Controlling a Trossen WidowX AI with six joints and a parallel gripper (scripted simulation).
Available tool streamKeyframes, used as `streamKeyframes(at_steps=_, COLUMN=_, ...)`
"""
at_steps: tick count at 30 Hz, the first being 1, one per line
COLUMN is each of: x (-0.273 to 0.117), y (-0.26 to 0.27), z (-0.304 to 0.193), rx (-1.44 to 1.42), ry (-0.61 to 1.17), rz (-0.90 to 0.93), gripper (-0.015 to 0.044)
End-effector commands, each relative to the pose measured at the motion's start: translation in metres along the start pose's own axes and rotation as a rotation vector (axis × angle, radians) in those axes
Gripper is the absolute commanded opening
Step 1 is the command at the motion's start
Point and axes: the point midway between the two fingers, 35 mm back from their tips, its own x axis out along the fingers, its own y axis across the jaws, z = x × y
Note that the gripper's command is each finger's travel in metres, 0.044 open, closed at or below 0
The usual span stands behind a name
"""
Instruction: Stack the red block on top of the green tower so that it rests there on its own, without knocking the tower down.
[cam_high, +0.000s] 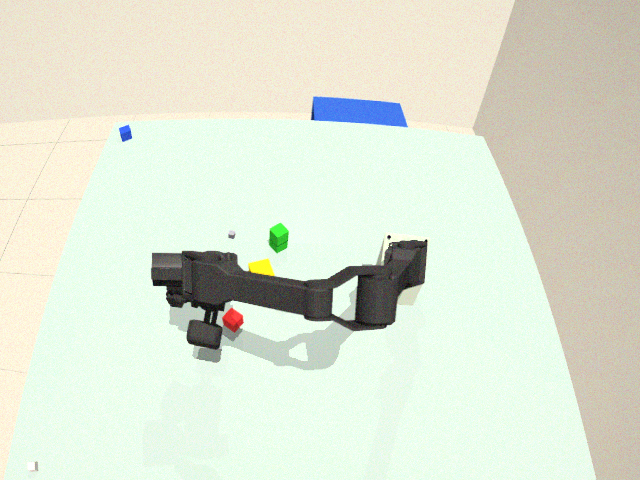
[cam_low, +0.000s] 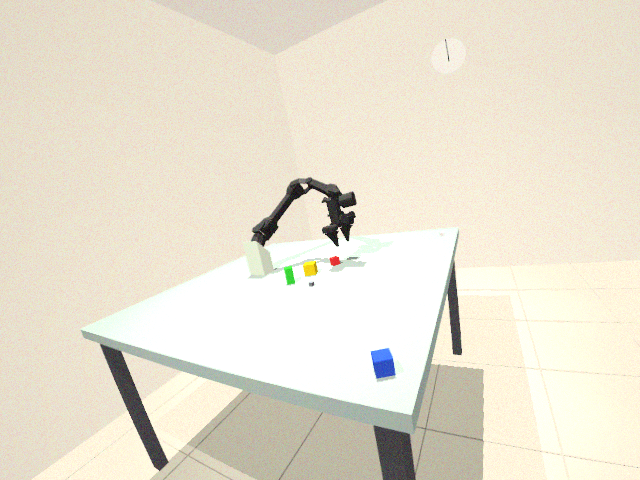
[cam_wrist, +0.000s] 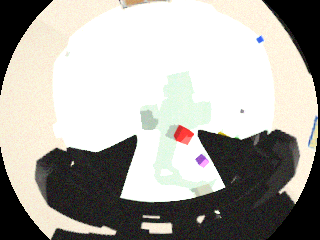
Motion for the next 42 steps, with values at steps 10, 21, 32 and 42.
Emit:
streamKeyframes(at_steps=10, x=-0.014, y=-0.048, z=-0.029, rx=0.527, ry=0.094, rz=-0.005, gripper=0.044)
streamKeyframes(at_steps=21, x=0.02, y=-0.048, z=-0.031, rx=0.527, ry=0.094, rz=-0.005, gripper=0.044)
streamKeyframes(at_steps=32, x=0.036, y=-0.046, z=-0.032, rx=0.527, ry=0.095, rz=-0.003, gripper=0.044)
streamKeyframes(at_steps=42, x=0.051, y=-0.045, z=-0.033, rx=0.527, ry=0.095, rz=-0.003, gripper=0.044)
